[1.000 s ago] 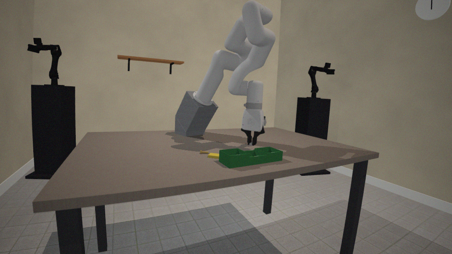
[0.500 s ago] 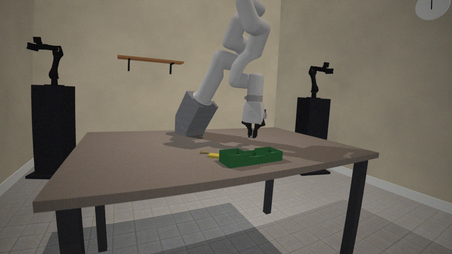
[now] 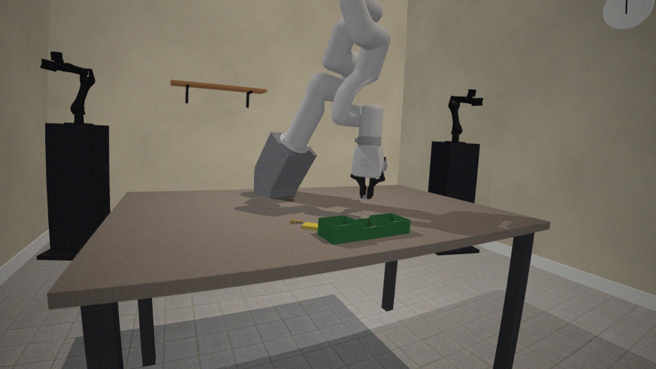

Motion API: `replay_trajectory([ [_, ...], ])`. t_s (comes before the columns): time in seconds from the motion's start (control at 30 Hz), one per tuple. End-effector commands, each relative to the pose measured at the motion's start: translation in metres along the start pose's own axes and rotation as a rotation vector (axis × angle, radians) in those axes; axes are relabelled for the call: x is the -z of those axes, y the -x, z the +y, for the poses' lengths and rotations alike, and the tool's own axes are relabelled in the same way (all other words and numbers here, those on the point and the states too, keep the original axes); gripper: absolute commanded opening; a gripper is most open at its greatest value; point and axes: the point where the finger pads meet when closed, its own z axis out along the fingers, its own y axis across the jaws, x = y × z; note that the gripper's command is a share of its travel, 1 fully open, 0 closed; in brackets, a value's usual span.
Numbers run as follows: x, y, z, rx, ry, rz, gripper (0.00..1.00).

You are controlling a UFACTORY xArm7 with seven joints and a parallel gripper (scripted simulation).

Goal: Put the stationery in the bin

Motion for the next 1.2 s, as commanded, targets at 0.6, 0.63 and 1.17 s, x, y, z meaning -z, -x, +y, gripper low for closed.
replay_trajectory([
  [0.6,0.003,0.09,0.008,0.0,0.002,0.001,0.0],
  [0.63,0.003,0.096,0.008,-0.001,0.001,0.001,0.0],
  [1.17,0.003,0.158,0.013,-0.001,0.001,0.0,0.0],
])
